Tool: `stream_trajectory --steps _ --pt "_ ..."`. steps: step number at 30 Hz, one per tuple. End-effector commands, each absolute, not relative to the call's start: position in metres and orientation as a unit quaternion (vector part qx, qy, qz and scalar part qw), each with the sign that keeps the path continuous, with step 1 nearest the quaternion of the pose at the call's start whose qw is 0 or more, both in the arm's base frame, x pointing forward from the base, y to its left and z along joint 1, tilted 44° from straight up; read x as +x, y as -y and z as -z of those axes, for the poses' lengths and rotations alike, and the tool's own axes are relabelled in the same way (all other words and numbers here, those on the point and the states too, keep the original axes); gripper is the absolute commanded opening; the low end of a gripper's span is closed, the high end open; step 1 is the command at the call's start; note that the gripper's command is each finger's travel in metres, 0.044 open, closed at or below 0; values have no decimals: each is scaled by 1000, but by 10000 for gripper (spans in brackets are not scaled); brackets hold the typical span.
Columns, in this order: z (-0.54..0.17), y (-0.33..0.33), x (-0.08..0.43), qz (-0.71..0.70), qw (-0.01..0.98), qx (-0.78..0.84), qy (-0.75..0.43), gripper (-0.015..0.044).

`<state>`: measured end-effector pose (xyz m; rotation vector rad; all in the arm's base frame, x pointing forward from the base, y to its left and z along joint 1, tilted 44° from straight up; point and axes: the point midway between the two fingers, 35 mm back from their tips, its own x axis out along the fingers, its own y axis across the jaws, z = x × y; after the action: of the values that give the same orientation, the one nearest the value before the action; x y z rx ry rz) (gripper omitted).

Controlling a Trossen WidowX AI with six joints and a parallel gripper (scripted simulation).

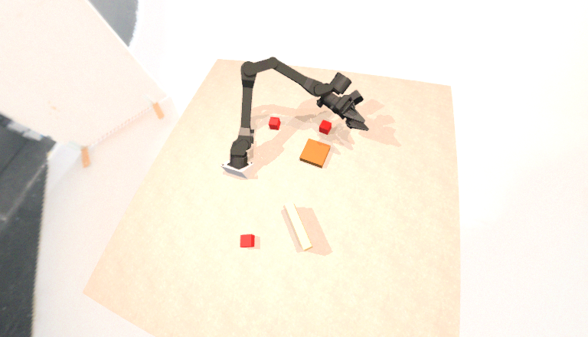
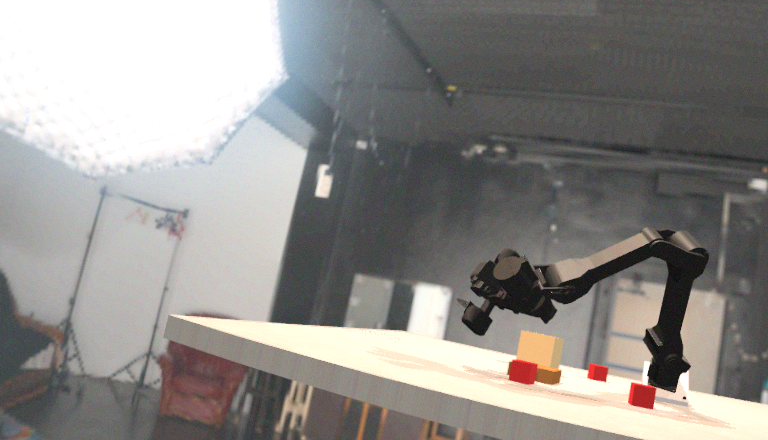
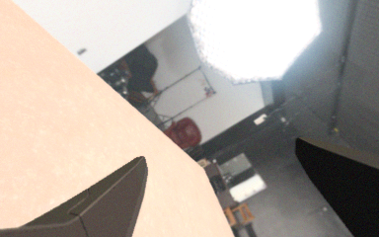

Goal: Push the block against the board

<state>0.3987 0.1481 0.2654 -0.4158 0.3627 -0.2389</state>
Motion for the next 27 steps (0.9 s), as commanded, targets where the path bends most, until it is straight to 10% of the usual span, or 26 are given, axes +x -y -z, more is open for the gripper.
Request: stream_trajectory --steps 1,15,27 --pt "-265 -148 399 118 955 -205 -179 374" --pt "-228 -112 429 115 925 -260 -252 6" --pt "-172 -64 451 65 862 -341 -369 0"
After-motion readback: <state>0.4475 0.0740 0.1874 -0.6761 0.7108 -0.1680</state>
